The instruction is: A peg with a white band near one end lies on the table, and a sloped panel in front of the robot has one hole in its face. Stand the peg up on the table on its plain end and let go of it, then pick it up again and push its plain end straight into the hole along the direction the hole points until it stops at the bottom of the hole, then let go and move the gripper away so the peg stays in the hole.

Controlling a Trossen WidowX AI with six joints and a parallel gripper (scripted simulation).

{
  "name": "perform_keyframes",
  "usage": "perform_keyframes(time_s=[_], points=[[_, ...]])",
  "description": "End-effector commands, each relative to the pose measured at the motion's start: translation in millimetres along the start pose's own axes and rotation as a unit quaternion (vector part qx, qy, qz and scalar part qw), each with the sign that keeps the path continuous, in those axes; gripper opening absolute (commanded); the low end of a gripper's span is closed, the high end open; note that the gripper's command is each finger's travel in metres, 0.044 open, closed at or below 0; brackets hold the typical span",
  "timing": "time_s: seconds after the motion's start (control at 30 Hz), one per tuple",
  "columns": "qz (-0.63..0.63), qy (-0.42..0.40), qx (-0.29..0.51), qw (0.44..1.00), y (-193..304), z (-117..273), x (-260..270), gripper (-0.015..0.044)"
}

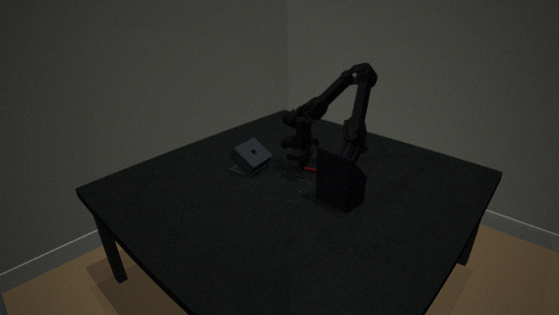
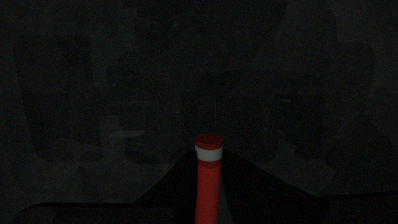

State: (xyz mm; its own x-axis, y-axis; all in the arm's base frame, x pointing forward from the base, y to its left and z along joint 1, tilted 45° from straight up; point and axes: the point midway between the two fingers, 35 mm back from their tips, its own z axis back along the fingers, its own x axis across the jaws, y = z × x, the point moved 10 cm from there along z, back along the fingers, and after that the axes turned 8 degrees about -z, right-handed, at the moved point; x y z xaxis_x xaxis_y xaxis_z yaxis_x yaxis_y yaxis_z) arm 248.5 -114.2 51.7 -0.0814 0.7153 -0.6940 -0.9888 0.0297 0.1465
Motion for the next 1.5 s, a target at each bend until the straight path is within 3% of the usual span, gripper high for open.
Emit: perform_keyframes(time_s=[0.0,1.47], points=[[0.0,-0.002,-0.01,1.0,2.2,1.5,-0.6,0.0049],[0.001,-0.029,-0.203,0.979,49.5,18.2,-7.2,0.0049]])
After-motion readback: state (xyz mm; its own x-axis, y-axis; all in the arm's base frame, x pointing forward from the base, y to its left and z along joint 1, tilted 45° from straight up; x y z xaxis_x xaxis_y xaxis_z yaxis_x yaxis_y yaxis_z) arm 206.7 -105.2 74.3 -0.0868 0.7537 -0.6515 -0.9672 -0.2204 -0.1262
